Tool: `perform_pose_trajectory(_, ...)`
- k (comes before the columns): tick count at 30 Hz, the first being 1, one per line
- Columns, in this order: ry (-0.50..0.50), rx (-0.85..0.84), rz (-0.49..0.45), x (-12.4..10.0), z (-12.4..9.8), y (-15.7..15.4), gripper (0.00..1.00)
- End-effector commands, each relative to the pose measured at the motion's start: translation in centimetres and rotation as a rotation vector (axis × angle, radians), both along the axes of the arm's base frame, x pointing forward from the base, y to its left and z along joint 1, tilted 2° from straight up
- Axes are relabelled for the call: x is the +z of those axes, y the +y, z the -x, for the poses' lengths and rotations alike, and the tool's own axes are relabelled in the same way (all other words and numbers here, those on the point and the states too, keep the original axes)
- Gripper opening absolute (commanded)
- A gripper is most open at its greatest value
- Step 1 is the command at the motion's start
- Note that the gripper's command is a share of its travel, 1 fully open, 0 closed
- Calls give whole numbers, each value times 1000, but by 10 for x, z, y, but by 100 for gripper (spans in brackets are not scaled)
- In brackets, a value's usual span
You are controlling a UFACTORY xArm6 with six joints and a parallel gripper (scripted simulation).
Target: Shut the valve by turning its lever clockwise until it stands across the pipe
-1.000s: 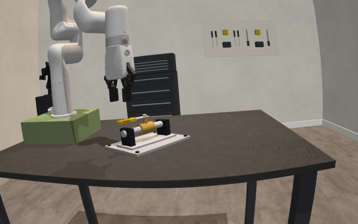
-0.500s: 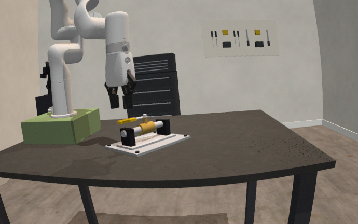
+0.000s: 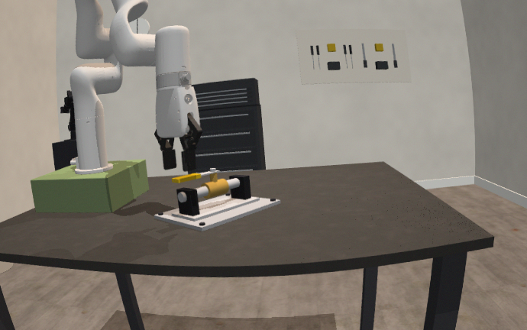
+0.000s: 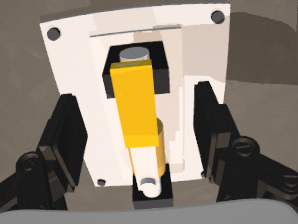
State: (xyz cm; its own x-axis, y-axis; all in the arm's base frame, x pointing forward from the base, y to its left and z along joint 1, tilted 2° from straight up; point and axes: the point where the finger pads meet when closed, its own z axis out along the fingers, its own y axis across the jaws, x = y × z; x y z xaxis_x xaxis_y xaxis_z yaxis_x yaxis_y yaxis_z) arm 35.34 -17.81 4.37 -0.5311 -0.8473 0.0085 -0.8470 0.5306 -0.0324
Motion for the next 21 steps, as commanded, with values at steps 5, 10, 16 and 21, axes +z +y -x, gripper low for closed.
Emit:
perform_pose_trajectory(5, -4, 0, 2, -4, -1, -1, 68)
perform_pose_trajectory(10, -4, 0, 2, -6, -2, -1, 68)
perform_pose_trajectory(16, -4, 0, 2, -6, -2, -1, 68)
perform_pose_trajectory(21, -4, 0, 2, -6, -2, -1, 68)
